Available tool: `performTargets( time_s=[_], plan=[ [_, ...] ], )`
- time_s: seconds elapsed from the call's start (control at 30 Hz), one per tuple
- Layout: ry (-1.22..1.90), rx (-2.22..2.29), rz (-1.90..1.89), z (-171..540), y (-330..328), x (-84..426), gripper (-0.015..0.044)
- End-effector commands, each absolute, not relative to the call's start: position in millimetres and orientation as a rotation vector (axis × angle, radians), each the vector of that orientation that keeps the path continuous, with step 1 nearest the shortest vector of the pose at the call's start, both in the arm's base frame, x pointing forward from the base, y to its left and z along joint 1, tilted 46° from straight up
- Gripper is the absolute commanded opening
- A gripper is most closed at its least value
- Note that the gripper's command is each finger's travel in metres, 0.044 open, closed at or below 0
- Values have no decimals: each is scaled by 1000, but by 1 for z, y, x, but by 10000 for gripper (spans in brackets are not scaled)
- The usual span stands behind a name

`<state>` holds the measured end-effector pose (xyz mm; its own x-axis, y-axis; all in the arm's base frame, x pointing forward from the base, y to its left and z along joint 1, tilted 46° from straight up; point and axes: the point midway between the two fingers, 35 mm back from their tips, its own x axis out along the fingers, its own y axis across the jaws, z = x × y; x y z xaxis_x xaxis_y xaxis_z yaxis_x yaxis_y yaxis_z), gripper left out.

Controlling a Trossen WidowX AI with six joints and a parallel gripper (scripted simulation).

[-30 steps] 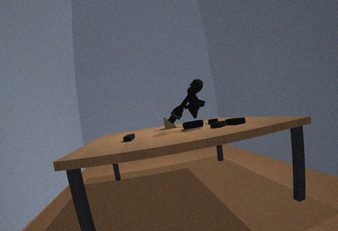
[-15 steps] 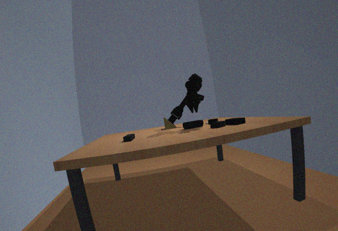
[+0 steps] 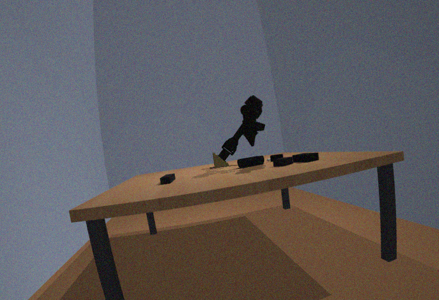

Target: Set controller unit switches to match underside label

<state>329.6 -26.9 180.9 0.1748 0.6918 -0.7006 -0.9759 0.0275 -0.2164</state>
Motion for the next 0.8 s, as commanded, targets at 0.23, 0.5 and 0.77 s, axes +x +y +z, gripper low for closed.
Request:
performTargets(
  time_s=[0.23,0.5,0.77],
  plan=[
    [465,-766,1361,181,-27,330,236],
    [465,-766,1361,181,-27,330,440],
    [519,-646,1507,183,31,342,282]
  ],
)
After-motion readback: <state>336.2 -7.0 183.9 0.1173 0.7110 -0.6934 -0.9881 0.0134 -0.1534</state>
